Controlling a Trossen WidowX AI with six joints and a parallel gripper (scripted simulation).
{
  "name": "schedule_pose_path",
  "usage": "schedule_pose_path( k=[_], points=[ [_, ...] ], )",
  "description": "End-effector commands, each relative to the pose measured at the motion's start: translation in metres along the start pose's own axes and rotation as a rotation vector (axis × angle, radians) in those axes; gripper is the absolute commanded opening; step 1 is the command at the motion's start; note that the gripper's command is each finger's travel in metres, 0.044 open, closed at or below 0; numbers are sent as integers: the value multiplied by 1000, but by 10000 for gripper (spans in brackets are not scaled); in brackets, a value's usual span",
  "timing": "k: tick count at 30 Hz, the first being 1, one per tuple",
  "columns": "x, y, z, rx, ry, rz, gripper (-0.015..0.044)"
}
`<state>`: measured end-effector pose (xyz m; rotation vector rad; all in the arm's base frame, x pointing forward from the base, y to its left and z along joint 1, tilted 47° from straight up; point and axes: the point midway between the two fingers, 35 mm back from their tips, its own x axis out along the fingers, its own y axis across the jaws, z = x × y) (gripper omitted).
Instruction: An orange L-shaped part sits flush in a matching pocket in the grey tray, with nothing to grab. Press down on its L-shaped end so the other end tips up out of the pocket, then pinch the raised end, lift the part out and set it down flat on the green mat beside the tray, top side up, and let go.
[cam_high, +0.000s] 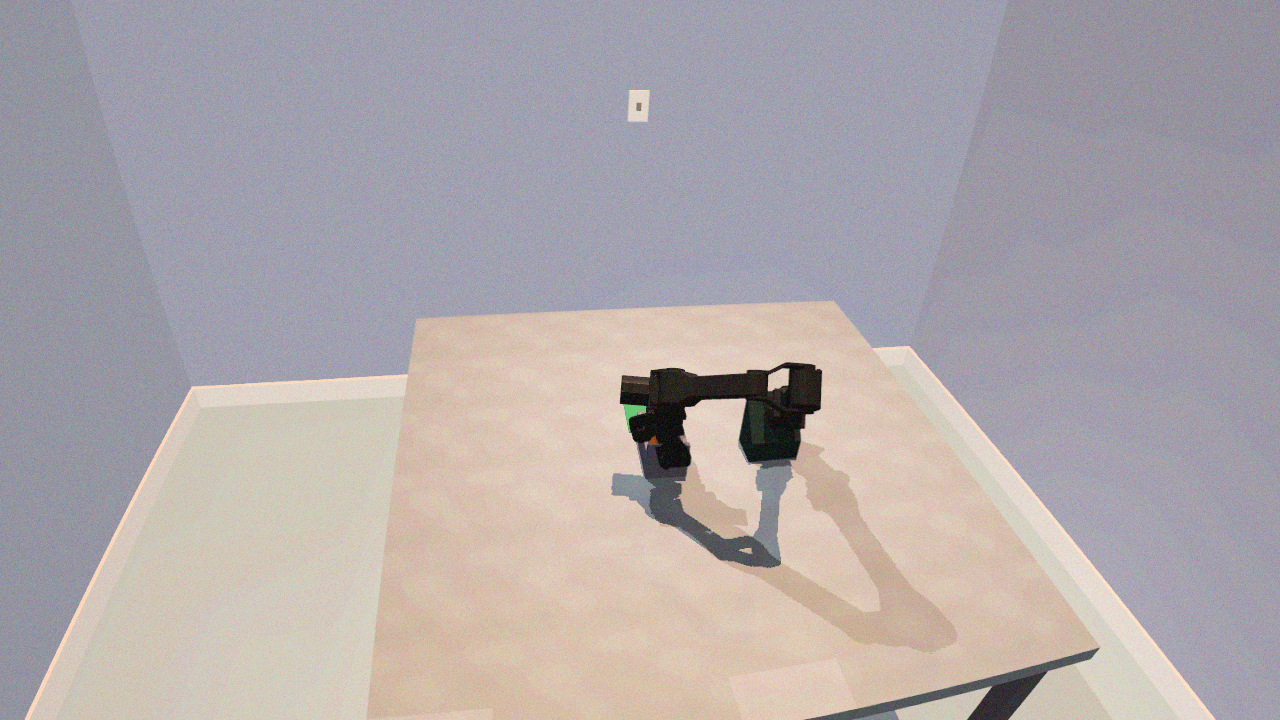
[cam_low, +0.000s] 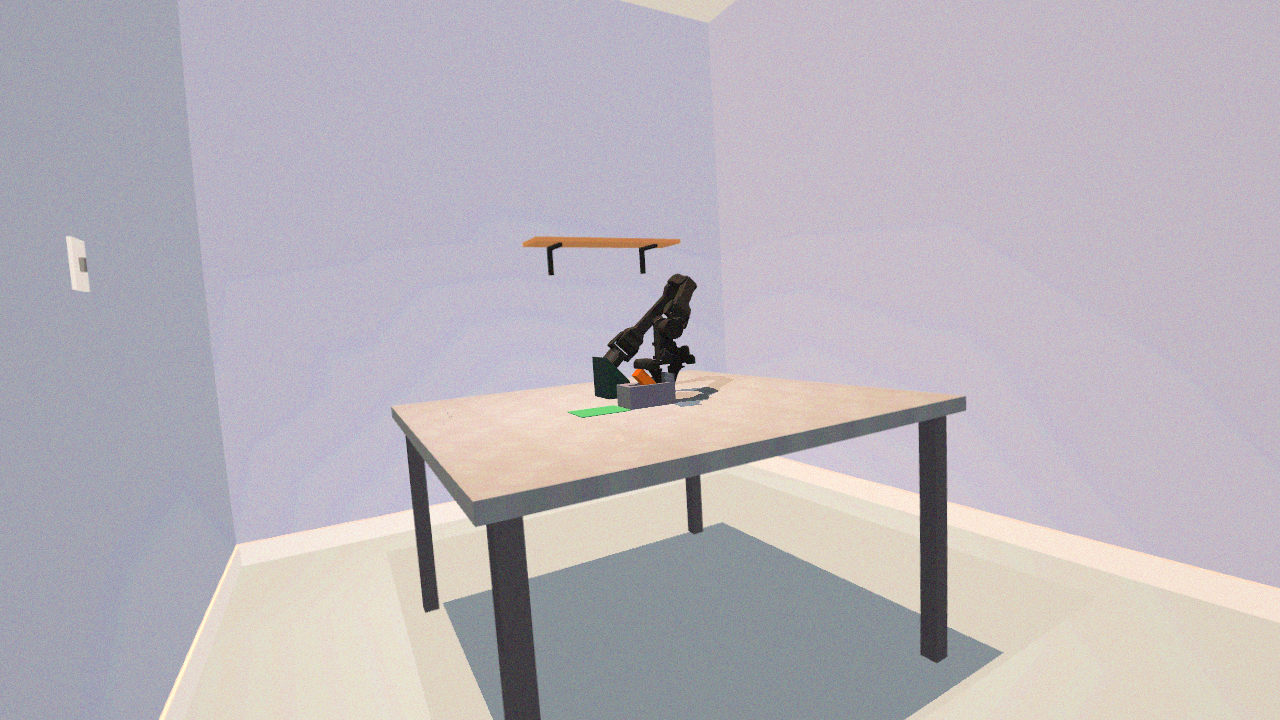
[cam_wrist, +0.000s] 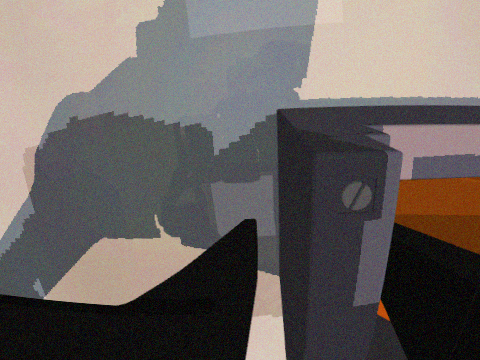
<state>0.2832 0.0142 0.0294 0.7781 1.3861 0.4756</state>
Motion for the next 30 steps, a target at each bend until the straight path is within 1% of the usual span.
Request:
schedule_pose_path(
  k=[1, 7, 17, 19, 21, 25, 26, 30],
  points=[
    [0, 0, 0, 0, 0, 0, 180],
    [-1, 1, 0, 0, 0, 0, 180],
    [-14, 10, 0, 6, 2, -4, 180],
    [-25, 8, 2, 6, 1, -8, 180],
    [-45, 5, 4, 7, 1, -13, 180],
    [-98, -1, 1, 7, 3, -10, 180],
    [-106, -1, 0, 7, 4, -8, 180],
    [-109, -1, -1, 7, 4, -7, 180]
  ],
)
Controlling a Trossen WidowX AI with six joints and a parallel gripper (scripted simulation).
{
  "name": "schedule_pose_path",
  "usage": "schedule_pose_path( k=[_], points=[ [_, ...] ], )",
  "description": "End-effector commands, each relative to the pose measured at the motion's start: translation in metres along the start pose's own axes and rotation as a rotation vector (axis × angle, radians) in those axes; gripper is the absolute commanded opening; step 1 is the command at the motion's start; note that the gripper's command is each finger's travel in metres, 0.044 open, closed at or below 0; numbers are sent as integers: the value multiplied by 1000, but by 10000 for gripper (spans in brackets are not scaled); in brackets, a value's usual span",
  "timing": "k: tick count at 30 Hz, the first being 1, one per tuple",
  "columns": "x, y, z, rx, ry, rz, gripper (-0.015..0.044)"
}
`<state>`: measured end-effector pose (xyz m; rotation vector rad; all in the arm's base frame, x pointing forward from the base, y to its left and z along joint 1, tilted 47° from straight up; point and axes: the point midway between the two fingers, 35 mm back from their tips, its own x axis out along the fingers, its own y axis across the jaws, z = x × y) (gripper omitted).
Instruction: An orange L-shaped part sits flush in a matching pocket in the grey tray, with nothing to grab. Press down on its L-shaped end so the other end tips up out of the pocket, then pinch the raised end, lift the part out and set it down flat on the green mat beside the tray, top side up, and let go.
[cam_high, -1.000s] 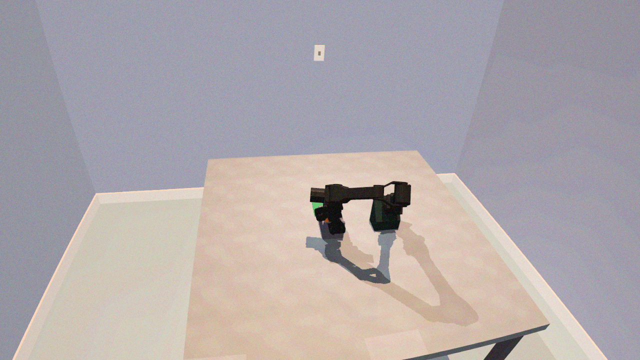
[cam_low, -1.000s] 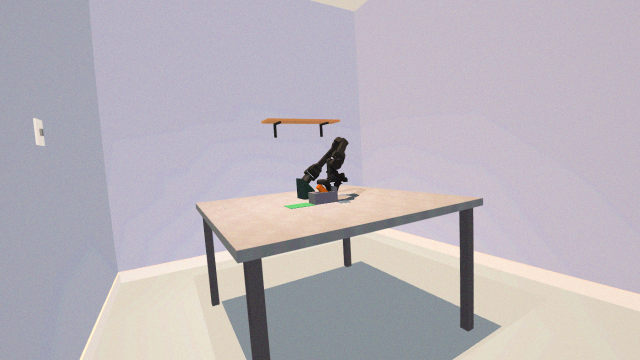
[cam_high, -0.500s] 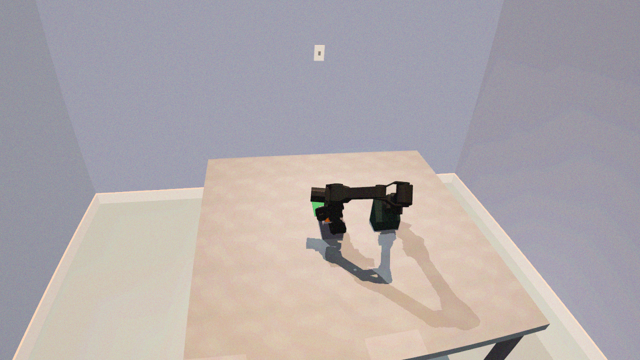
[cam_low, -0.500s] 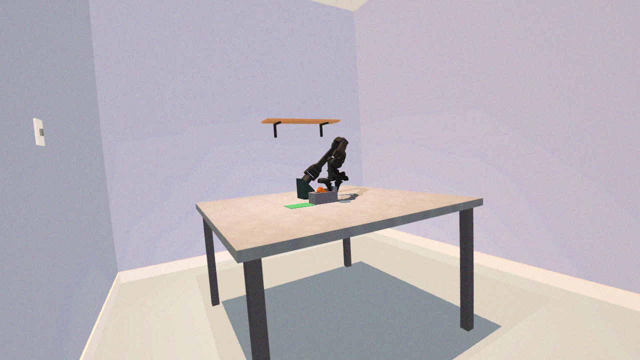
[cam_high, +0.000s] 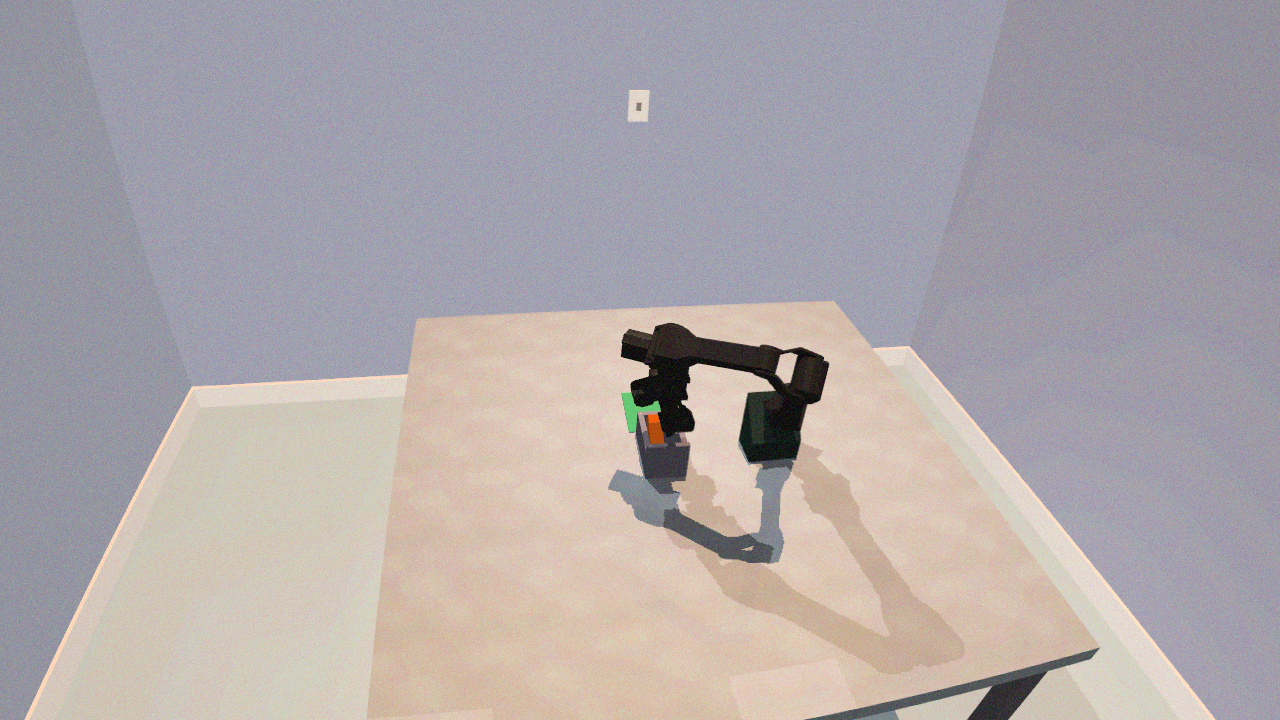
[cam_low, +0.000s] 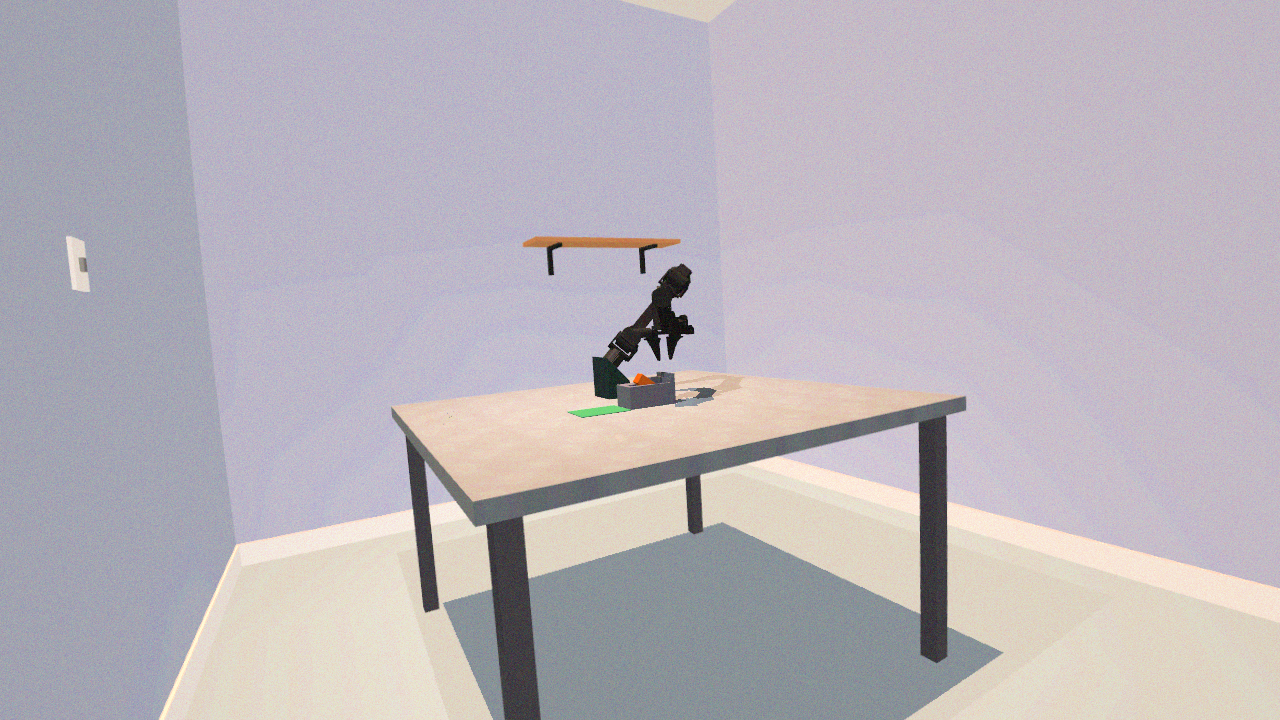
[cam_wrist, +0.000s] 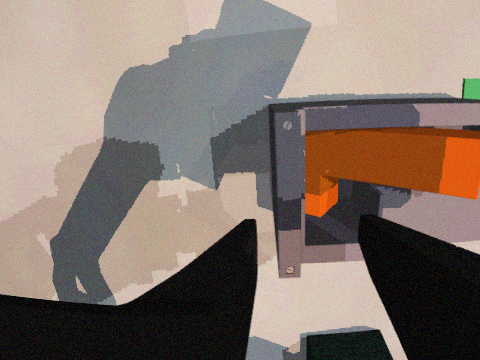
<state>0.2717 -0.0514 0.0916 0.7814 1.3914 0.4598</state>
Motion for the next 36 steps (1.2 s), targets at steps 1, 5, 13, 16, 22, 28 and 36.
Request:
schedule_pose_path(
  k=[1, 5, 13, 16, 22, 28, 36],
  points=[
    [-18, -1, -3, -5, 5, 2, 180],
    [-18, -1, -3, -5, 5, 2, 180],
    [-14, -1, -2, 2, 0, 3, 180],
    [-14, -1, -2, 2, 0, 3, 180],
    [-14, -1, -2, 2, 0, 3, 180],
    [-14, -1, -2, 2, 0, 3, 180],
    [-15, -19, 2, -376, 1, 0, 280]
  ],
)
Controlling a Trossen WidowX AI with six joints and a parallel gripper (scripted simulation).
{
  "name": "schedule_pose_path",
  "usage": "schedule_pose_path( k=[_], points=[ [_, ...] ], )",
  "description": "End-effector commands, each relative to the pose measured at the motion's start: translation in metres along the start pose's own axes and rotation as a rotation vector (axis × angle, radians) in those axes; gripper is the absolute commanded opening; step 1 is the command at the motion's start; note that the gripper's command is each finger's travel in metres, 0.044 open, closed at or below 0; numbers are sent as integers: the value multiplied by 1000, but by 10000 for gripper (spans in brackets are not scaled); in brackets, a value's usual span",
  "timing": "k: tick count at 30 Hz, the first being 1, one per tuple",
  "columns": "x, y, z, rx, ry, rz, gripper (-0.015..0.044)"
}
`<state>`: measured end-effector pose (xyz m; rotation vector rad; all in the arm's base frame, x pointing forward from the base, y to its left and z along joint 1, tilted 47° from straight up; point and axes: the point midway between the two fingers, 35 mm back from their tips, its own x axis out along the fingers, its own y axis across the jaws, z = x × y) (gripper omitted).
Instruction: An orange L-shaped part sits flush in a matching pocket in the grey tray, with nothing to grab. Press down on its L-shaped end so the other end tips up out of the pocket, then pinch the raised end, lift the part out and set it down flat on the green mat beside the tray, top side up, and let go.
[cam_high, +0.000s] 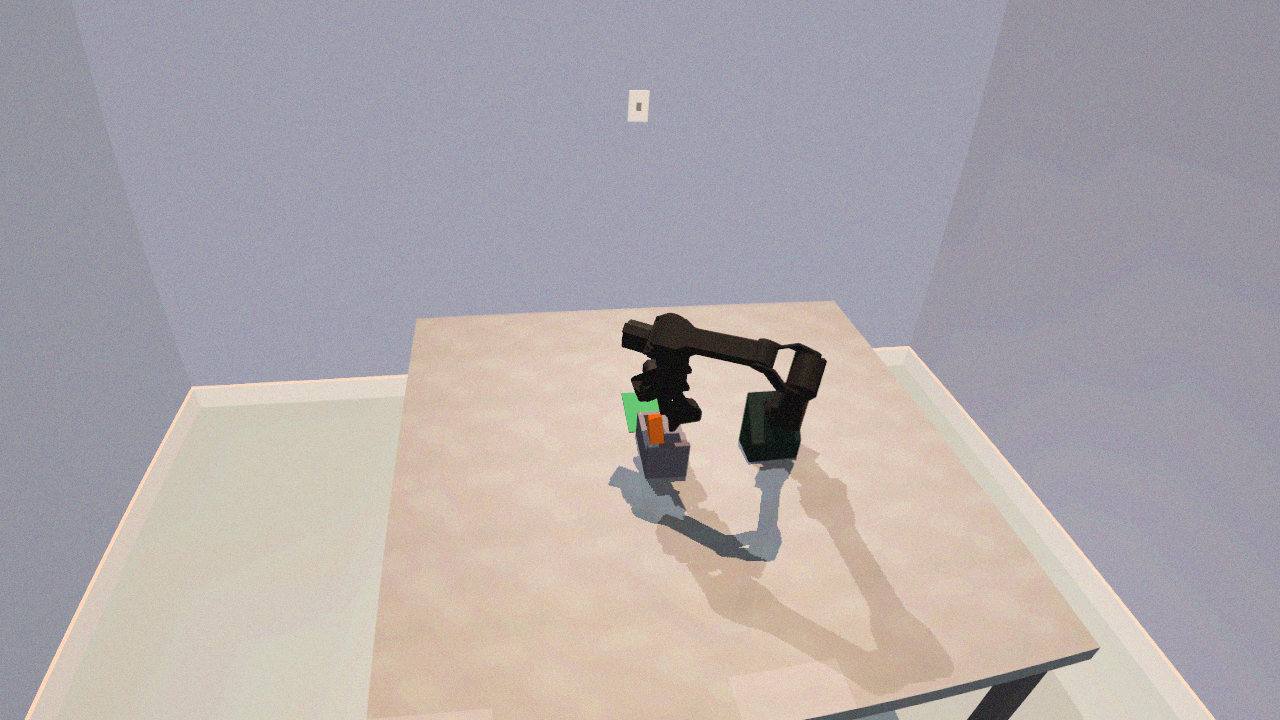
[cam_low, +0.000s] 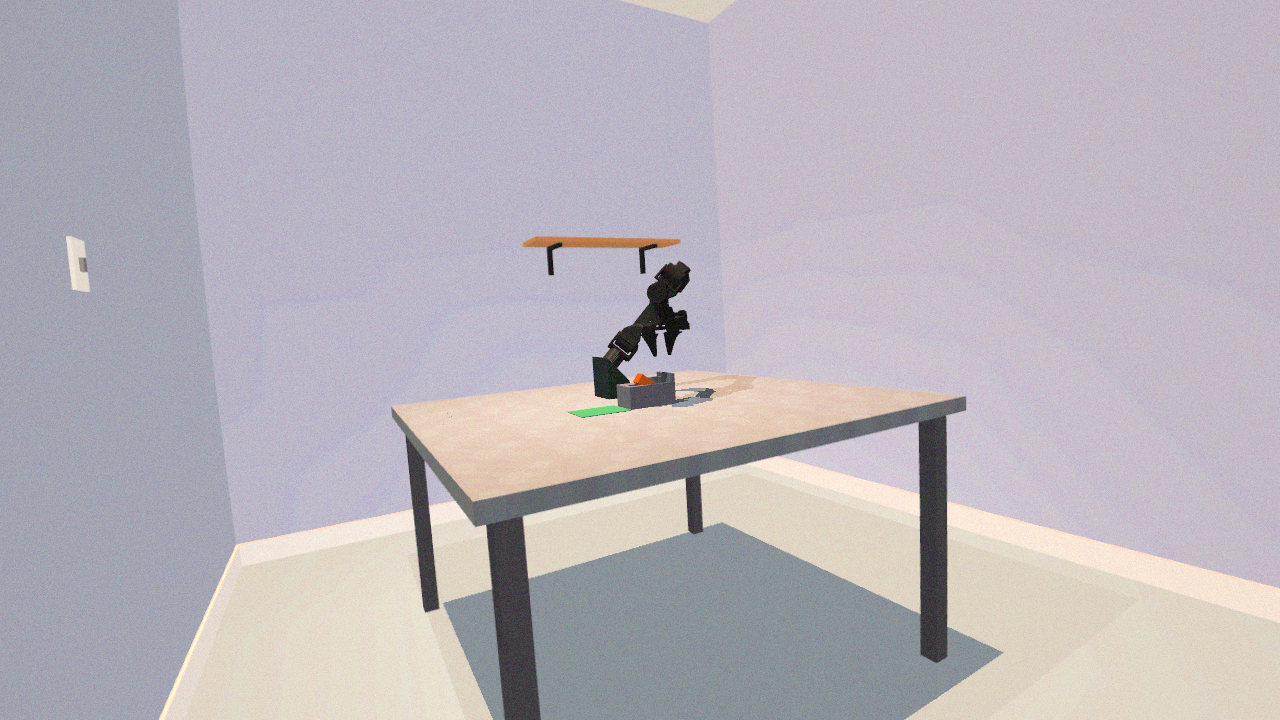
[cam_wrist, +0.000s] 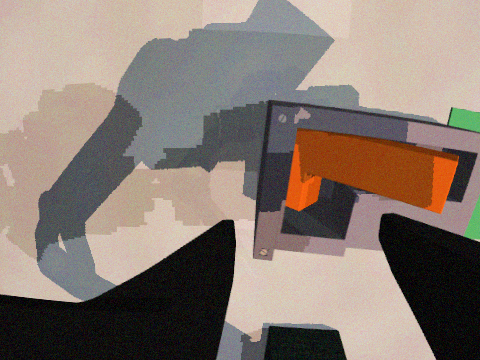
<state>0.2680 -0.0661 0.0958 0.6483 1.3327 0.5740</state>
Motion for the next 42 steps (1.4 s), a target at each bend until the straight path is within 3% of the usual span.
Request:
schedule_pose_path(
  k=[1, 11, 15, 32, 42],
  points=[
    [-2, -17, 1, -296, 1, -6, 280],
    [-4, -61, -2, -1187, 8, -4, 280],
    [-4, -71, -3, -1379, 8, -3, 280],
    [-3, -72, -3, -1409, 8, -3, 280],
    [29, -72, -3, -1409, 7, -2, 280]
  ],
)
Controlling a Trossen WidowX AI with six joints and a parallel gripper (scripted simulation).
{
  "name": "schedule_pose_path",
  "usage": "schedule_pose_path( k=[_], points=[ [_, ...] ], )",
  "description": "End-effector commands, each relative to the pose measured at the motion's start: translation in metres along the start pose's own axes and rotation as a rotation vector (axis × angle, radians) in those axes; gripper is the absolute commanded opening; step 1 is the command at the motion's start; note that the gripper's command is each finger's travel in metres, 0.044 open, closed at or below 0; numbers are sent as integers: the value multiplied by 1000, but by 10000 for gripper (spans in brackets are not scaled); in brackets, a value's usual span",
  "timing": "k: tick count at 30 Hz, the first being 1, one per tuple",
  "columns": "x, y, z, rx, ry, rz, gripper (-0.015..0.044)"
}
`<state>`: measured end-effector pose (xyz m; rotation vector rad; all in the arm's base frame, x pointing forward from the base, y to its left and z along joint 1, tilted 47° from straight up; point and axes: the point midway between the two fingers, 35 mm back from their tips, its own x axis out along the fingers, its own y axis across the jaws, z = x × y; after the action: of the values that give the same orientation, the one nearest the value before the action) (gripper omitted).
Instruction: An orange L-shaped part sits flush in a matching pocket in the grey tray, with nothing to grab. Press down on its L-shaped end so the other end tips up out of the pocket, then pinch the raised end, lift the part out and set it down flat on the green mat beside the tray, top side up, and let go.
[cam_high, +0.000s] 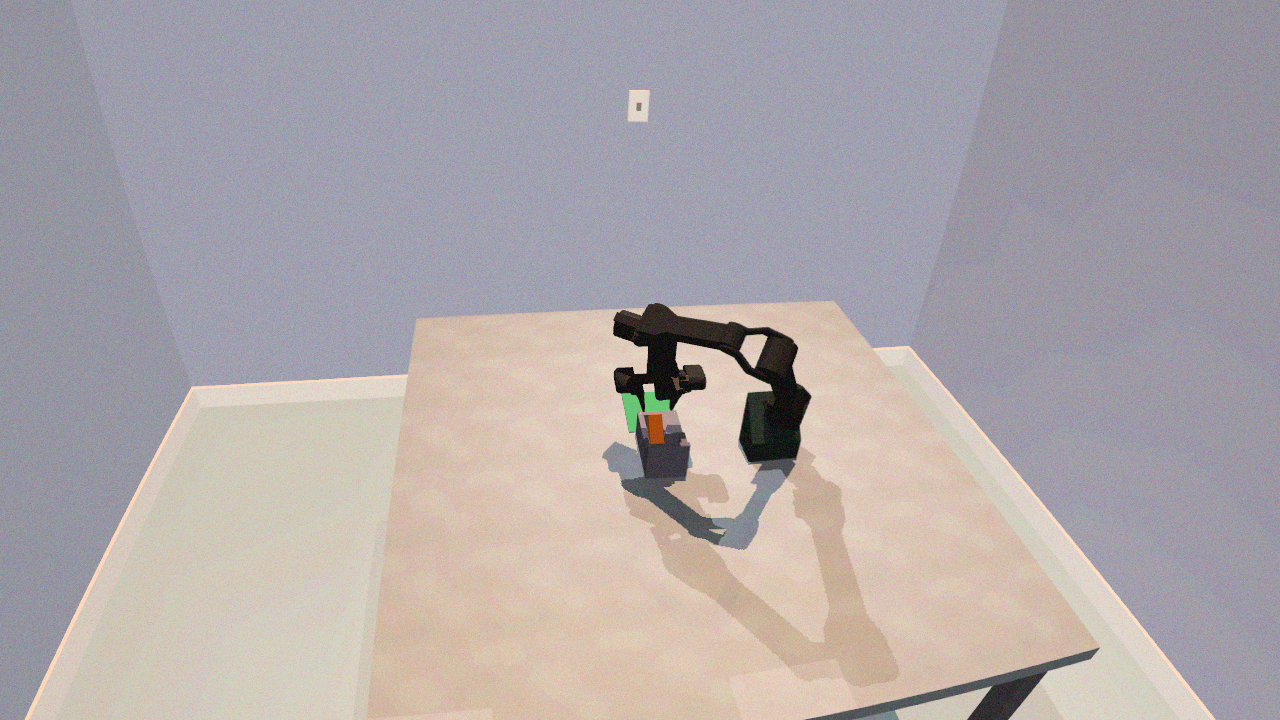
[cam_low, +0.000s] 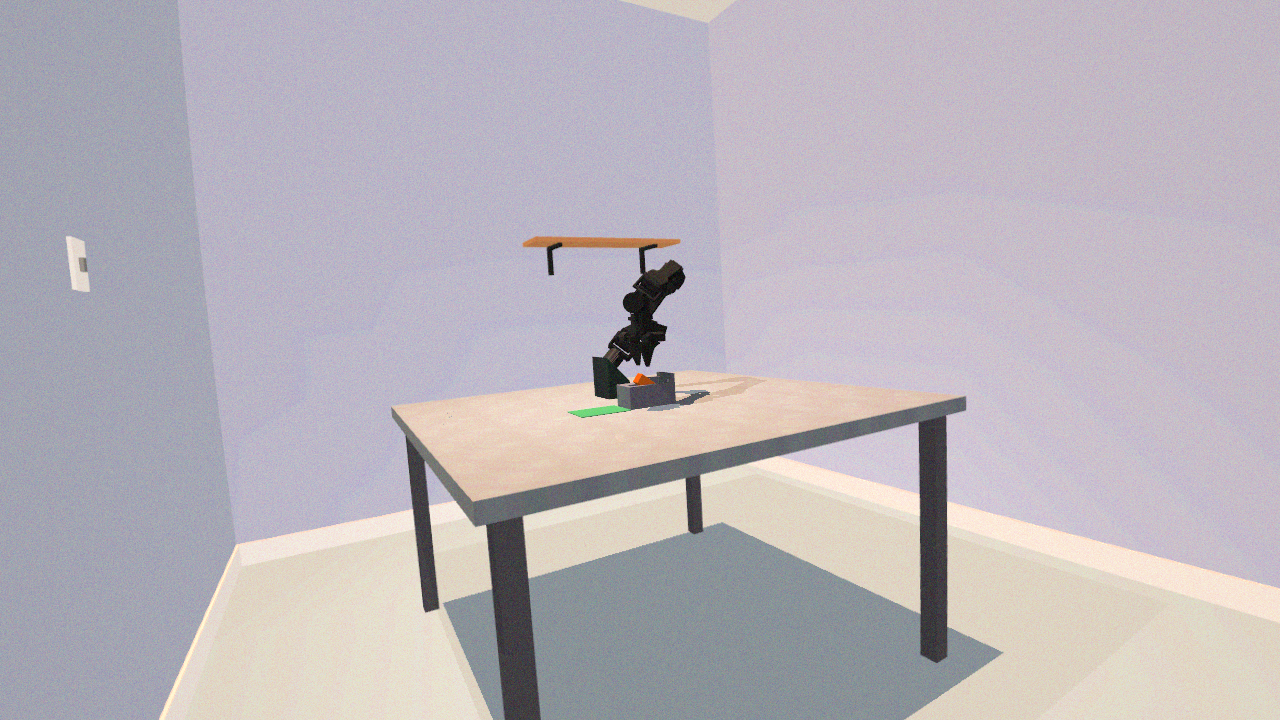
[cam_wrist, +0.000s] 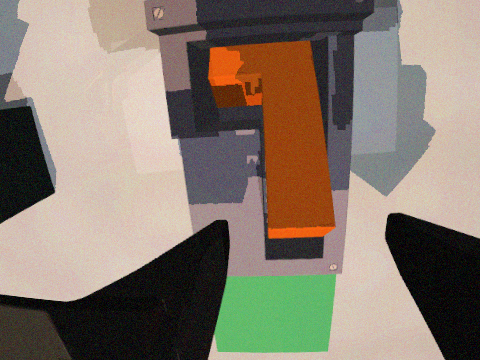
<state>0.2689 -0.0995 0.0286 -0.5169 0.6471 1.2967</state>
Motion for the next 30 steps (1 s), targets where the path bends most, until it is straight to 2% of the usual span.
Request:
schedule_pose_path(
  k=[1, 30],
  points=[
    [7, 0, 0, 1, -2, -6, 280],
    [51, -1, 0, 1, -4, -6, 280]
  ],
)
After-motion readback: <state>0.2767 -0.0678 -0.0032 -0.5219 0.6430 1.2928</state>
